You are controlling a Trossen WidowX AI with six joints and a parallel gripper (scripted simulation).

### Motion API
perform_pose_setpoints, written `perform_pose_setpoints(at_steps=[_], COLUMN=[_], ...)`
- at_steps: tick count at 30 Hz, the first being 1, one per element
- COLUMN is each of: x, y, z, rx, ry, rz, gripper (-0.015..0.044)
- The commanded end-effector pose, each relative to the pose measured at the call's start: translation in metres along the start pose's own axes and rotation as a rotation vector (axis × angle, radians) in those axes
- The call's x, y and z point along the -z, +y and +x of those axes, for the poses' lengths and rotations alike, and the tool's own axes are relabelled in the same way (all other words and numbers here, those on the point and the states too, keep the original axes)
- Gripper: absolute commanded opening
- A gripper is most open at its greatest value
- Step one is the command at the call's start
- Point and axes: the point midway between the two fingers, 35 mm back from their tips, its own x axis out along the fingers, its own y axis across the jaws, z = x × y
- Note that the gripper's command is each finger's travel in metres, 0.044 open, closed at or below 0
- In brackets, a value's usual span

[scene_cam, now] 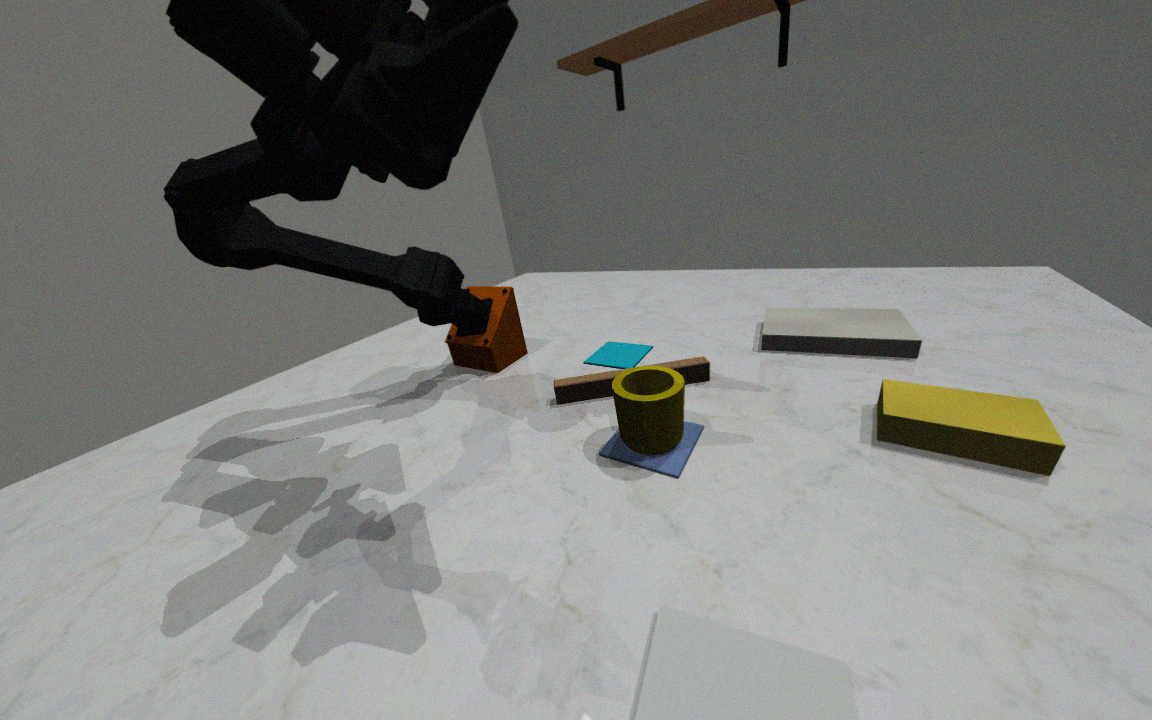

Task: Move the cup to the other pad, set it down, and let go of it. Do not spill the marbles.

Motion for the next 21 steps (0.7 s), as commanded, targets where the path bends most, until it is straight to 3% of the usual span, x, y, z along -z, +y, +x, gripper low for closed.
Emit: perform_pose_setpoints(at_steps=[1, 9, 15, 21], x=[0.002, 0.105, 0.175, 0.217], y=[-0.001, -0.035, -0.062, -0.087], z=[0.002, 0.04, 0.032, 0.007], rx=[0.005, 0.163, 0.158, 0.008], ry=[0.013, 0.614, 1.126, 1.635], rz=[-0.006, -0.327, -0.659, -1.024], gripper=[0.0374, 0.0167, 0.0167, 0.0167])
